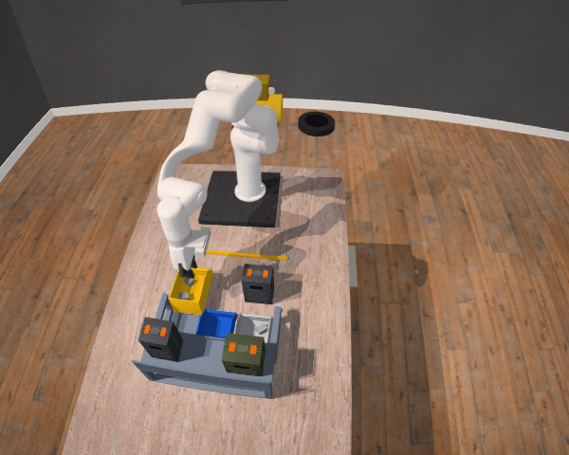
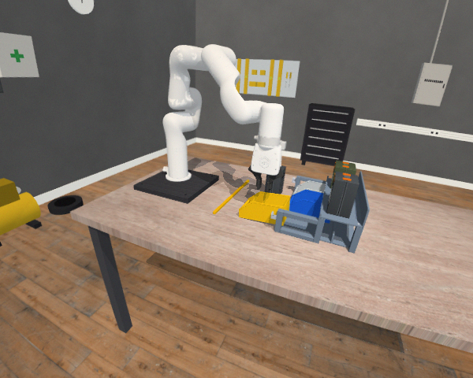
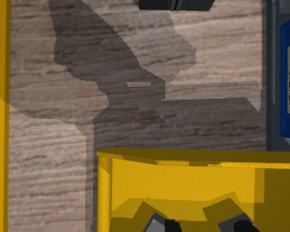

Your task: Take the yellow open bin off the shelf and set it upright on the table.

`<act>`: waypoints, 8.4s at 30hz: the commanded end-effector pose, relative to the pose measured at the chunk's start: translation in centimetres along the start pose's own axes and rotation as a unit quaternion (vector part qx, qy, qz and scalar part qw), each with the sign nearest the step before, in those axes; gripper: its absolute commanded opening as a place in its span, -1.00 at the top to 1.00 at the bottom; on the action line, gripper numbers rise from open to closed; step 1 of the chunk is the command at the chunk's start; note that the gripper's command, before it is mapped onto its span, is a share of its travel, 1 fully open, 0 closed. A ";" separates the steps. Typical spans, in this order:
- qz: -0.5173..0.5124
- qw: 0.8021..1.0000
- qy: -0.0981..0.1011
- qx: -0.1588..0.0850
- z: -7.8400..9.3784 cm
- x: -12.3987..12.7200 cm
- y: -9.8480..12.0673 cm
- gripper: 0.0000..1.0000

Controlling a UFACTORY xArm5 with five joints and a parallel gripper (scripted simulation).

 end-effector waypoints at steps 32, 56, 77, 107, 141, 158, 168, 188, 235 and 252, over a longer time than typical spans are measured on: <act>0.000 1.000 0.001 -0.001 -2.3 7.0 1.3 0.32; 0.000 1.000 0.001 -0.001 -2.6 9.3 1.7 0.32; 0.000 1.000 0.001 -0.001 -1.5 9.3 1.7 0.32; 0.000 1.000 0.001 -0.001 0.1 9.3 1.7 0.32; 0.000 1.000 0.001 -0.001 1.9 9.3 1.7 0.32; 0.000 1.000 0.001 -0.001 2.8 9.3 1.7 0.32; 0.000 1.000 0.001 -0.001 3.3 9.3 1.7 0.32; 0.000 1.000 0.001 -0.001 4.0 9.3 1.7 0.32; 0.000 1.000 0.002 -0.001 4.0 9.3 1.7 0.79; 0.000 1.000 0.002 -0.001 4.0 9.3 1.7 0.83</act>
Point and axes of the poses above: the point where the finger pads meet when closed, its own z axis out along the fingers, its own x axis across the jaws, y = z × x, the point moved 10 cm from there along -z, back along the fingers, and after that the axes turned 5 degrees about -z, right-handed, at the moved point
